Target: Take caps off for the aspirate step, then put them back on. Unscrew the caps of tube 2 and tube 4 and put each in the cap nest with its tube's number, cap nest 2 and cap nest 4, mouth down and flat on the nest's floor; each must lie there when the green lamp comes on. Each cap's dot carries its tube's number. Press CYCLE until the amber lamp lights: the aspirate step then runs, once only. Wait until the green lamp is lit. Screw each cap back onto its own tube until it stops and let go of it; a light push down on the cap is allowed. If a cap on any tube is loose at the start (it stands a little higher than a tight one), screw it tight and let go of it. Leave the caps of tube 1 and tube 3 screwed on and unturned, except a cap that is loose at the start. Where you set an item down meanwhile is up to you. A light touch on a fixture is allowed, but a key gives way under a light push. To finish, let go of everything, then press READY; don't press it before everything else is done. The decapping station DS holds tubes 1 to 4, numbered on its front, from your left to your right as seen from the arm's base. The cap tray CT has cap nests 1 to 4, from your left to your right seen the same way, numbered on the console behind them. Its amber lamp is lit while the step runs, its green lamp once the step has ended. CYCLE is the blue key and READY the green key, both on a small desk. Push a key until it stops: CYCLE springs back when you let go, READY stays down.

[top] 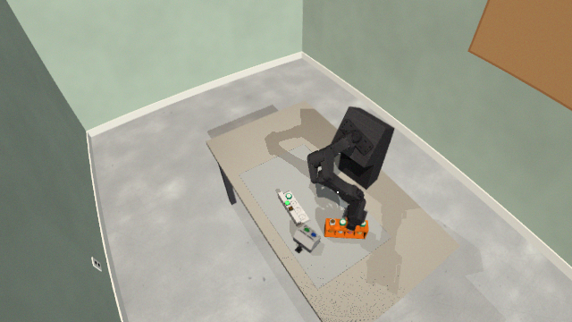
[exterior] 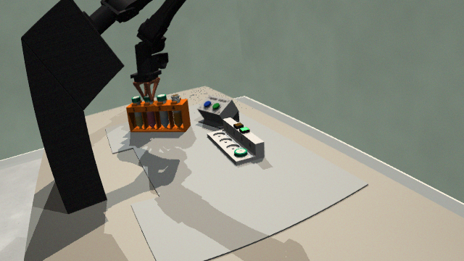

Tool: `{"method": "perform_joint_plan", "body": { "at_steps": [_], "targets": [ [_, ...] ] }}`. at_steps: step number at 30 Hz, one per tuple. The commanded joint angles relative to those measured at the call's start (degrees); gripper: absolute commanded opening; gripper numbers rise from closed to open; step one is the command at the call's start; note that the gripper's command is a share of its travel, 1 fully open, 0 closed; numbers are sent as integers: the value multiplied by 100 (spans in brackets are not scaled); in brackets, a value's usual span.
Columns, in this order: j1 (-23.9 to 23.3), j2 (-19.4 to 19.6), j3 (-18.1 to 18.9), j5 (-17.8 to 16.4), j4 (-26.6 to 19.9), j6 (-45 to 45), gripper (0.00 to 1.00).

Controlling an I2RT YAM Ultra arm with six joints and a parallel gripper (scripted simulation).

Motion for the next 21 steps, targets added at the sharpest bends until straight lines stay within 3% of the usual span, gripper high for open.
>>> {"method": "perform_joint_plan", "body": {
  "at_steps": [1, 3, 5, 13, 21],
  "targets": [
    [19, -21, 11, 3, 13, 1433, 0],
    [19, -19, 12, 3, 14, 2005, 0],
    [19, -19, 12, 3, 14, 2005, 0],
    [15, -13, 14, 1, 19, 4294, 0],
    [15, -13, 14, 1, 19, 4321, 0]
  ]
}}
